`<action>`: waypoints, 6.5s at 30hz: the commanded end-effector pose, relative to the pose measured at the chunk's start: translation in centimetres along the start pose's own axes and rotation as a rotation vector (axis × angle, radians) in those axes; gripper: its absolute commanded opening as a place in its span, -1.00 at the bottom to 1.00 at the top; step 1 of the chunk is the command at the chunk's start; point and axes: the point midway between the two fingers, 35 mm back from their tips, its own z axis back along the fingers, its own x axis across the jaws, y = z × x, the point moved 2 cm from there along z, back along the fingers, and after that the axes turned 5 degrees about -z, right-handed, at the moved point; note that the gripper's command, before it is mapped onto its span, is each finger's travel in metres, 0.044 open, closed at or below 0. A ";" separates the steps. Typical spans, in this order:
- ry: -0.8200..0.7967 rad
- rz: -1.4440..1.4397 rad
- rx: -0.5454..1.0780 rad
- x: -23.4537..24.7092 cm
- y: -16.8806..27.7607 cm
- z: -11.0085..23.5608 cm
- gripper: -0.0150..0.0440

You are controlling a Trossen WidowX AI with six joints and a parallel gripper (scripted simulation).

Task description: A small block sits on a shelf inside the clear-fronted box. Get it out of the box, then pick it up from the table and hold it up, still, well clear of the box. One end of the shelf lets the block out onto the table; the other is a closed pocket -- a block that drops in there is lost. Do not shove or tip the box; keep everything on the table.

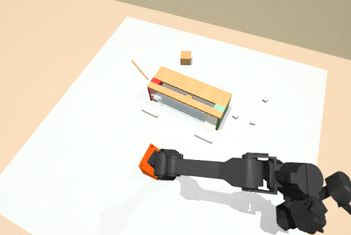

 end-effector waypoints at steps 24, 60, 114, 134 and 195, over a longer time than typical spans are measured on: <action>0.433 -0.006 0.823 -7.2 32.5 -1.1 0.86; 0.530 0.951 0.949 -28.0 41.9 43.2 0.86; 0.526 0.965 0.929 -33.7 44.7 41.4 0.86; 0.525 0.967 0.926 -32.6 44.4 38.4 0.86; 0.521 0.969 0.922 -29.1 43.7 29.0 0.86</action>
